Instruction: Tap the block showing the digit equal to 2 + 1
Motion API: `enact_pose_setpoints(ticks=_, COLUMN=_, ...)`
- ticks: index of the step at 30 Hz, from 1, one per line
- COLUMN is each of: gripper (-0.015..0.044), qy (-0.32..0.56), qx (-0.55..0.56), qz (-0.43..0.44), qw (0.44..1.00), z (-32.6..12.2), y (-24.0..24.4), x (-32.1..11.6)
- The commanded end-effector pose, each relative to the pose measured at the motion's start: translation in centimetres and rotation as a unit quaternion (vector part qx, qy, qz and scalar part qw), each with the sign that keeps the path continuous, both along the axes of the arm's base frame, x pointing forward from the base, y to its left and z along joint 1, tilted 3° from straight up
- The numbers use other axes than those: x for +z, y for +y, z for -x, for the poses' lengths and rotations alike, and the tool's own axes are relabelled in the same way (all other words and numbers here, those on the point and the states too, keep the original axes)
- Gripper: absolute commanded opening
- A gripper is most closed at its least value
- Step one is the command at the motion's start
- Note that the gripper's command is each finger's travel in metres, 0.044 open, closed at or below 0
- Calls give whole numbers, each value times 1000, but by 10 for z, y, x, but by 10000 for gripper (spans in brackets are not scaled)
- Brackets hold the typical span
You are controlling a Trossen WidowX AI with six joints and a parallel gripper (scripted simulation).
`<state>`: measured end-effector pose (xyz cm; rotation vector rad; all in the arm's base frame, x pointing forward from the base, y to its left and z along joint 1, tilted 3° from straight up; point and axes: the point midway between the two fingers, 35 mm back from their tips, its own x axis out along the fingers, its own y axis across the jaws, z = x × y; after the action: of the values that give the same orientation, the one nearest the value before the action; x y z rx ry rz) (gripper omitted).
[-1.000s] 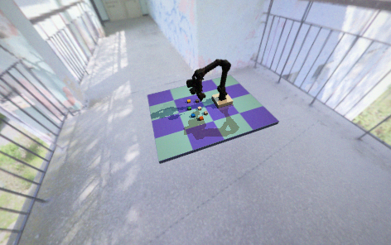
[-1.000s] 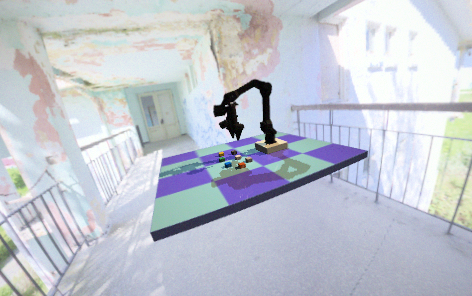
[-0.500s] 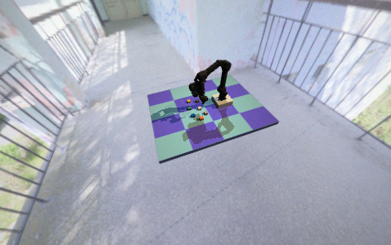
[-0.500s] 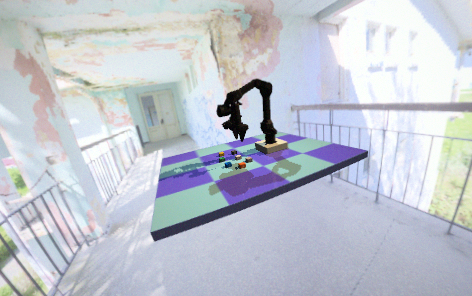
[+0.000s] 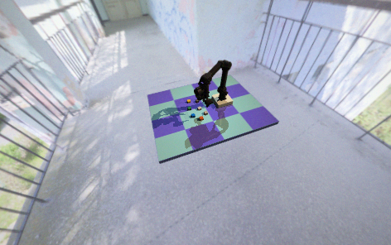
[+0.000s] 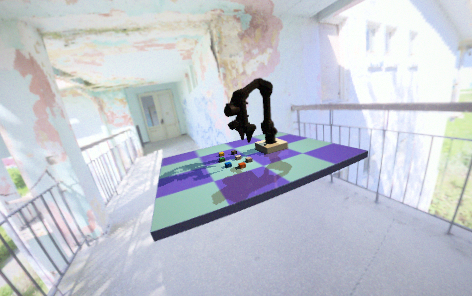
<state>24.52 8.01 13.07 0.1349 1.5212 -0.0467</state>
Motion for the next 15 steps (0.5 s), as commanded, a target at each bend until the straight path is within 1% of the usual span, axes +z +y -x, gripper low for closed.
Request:
enact_pose_setpoints(ticks=1, gripper=400, qy=-1, qx=-2, qz=3, qw=1000, z=0, y=0, x=0)
enact_pose_setpoints(ticks=9, gripper=400, qy=-1, qx=-2, qz=3, qw=1000, z=-1, y=0, x=1)
enact_pose_setpoints(ticks=11, gripper=400, qy=-1, qx=-2, qz=2, qw=1000, z=-13, y=7, x=3)
enact_pose_setpoints(ticks=15, gripper=400, qy=-3, qx=-2, qz=1, qw=1000, z=-51, y=31, x=7)
